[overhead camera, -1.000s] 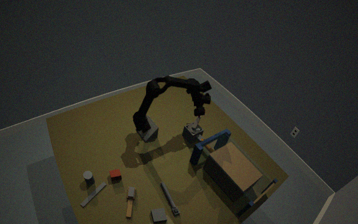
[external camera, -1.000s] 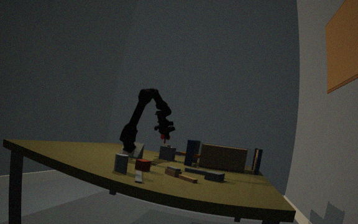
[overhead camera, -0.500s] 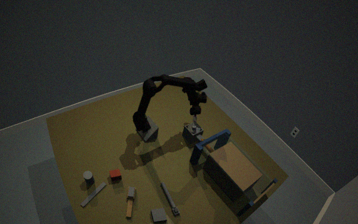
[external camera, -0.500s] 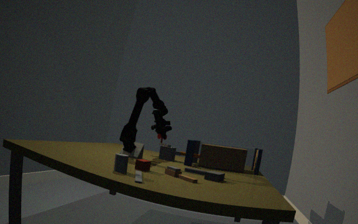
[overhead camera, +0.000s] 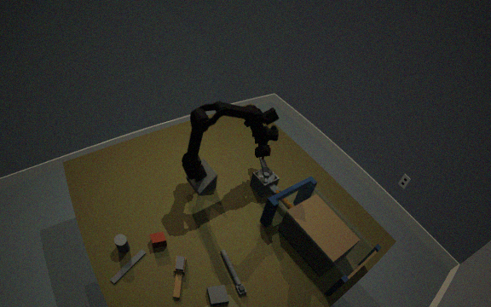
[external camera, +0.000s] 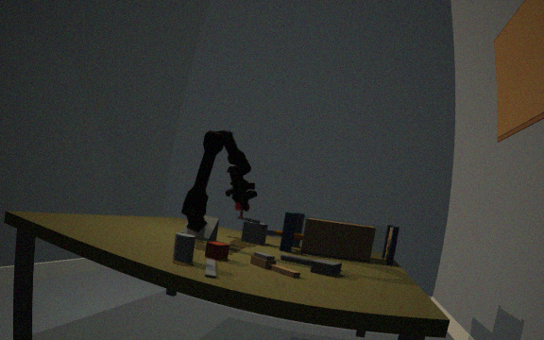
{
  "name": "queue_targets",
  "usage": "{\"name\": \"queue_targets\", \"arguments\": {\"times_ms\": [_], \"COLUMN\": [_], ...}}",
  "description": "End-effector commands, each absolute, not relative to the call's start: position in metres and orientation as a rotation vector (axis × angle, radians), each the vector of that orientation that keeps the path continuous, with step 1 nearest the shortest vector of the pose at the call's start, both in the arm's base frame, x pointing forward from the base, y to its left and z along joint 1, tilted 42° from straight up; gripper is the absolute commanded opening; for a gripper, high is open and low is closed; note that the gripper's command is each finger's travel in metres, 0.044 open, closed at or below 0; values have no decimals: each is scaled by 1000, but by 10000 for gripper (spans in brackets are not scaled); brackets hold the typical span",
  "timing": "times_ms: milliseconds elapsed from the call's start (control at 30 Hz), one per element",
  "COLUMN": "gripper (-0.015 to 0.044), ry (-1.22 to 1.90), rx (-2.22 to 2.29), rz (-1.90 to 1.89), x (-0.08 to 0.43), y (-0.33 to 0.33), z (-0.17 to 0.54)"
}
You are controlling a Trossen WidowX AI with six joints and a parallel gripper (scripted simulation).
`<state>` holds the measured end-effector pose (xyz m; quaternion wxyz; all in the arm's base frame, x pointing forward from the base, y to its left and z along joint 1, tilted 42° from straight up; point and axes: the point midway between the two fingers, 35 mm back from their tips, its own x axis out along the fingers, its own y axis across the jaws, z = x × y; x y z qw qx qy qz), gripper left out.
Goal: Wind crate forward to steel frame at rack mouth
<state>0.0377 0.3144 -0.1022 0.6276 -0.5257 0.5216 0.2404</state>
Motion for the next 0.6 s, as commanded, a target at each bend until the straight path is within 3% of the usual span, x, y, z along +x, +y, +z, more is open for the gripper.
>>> {"name": "queue_targets", "arguments": {"times_ms": [0, 567], "gripper": [0, 0], "ry": [1211, 1212], "rx": [-1233, -1235], "rz": [539, 538], "x": [34, 32], "y": [301, 279], "z": [-98, -81]}}
